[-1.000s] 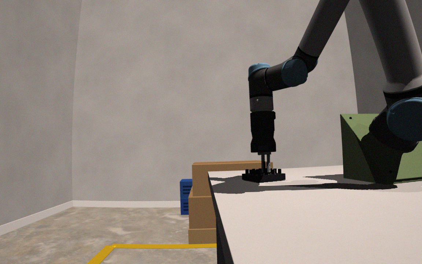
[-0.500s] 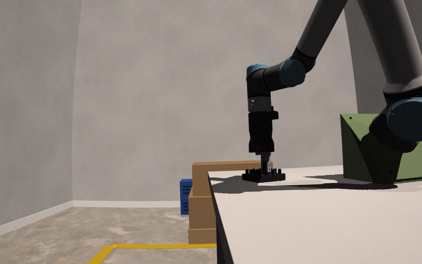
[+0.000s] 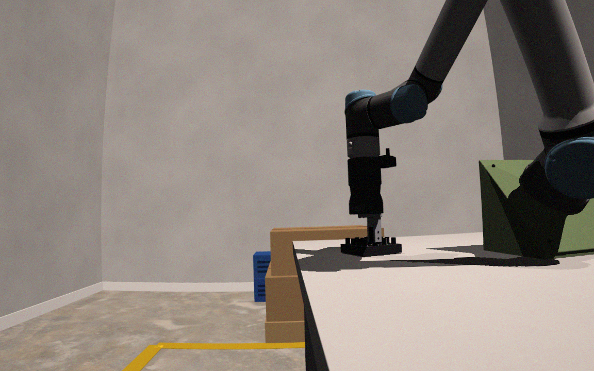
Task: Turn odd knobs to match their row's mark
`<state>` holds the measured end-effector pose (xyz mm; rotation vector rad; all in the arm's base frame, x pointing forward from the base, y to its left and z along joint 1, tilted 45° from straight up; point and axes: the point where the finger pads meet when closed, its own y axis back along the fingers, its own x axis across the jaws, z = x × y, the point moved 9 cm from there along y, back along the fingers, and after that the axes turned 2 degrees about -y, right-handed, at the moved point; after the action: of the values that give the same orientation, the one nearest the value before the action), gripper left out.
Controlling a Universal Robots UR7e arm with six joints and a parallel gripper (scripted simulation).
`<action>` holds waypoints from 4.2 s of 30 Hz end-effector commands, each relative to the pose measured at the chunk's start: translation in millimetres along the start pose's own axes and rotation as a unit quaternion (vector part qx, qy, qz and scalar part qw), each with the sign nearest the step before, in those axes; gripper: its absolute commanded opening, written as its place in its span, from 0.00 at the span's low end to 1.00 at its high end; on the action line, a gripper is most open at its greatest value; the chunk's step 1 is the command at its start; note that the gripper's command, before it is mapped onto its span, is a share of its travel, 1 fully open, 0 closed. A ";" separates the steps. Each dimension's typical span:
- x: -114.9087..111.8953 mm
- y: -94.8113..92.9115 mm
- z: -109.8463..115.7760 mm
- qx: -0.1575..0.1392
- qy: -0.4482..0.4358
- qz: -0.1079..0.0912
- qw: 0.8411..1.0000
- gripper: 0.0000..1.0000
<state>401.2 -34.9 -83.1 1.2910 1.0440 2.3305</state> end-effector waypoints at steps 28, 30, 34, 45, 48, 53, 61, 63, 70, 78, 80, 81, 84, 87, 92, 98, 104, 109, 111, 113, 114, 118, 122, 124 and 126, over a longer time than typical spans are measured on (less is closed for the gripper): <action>0.2 -0.5 0.0 0.001 -0.132 -0.001 0.991 0.30; 0.2 -0.5 0.0 0.001 -0.134 -0.001 0.991 0.30; 0.4 -0.5 0.0 0.001 -0.136 0.000 0.991 0.30; 0.4 -0.6 0.0 0.001 -0.137 0.000 0.991 0.30; 0.4 -0.6 0.0 0.001 -0.137 0.000 0.991 0.30; 0.4 -0.6 0.0 0.001 -0.137 0.000 0.991 0.46; 0.4 -0.1 0.3 0.001 -0.136 -0.001 0.991 0.46; 0.4 -0.1 0.3 0.001 -0.136 -0.001 0.991 0.46; 0.4 -0.1 0.3 0.001 -0.136 -0.001 0.991 0.46; -0.5 4.2 0.7 0.000 -0.136 -0.003 0.991 0.46; -0.9 7.9 0.8 0.000 -0.136 -0.003 0.991 0.46; -0.9 10.1 0.8 0.000 -0.136 -0.003 0.991 0.46; -0.9 18.1 0.8 0.000 -0.136 -0.003 0.991 0.46; -0.8 27.0 0.7 0.000 -0.136 -0.003 0.991 0.46; -0.8 34.4 0.7 0.000 -0.136 -0.003 0.991 0.46; -0.8 40.2 0.7 0.000 -0.136 -0.003 0.991 0.46; 0.0 38.6 0.4 0.001 -0.136 -0.002 0.991 0.46; 0.1 38.4 0.4 0.001 -0.136 -0.001 0.991 0.46; 0.0 38.4 0.4 0.001 -0.136 -0.002 0.991 0.46; 0.0 38.4 0.4 0.001 -0.136 -0.002 0.991 0.46; 0.0 38.5 0.4 0.001 -0.136 -0.002 0.991 0.46; -0.1 38.5 0.2 0.001 -0.133 -0.002 0.991 0.46; -0.2 38.6 -0.1 0.001 -0.129 -0.002 0.992 0.46; -0.3 38.6 -0.2 0.001 -0.127 -0.002 0.992 0.46; -0.5 38.7 -0.5 0.001 -0.121 -0.001 0.993 0.46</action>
<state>404.2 -59.9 -56.5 1.5450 0.9618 2.0888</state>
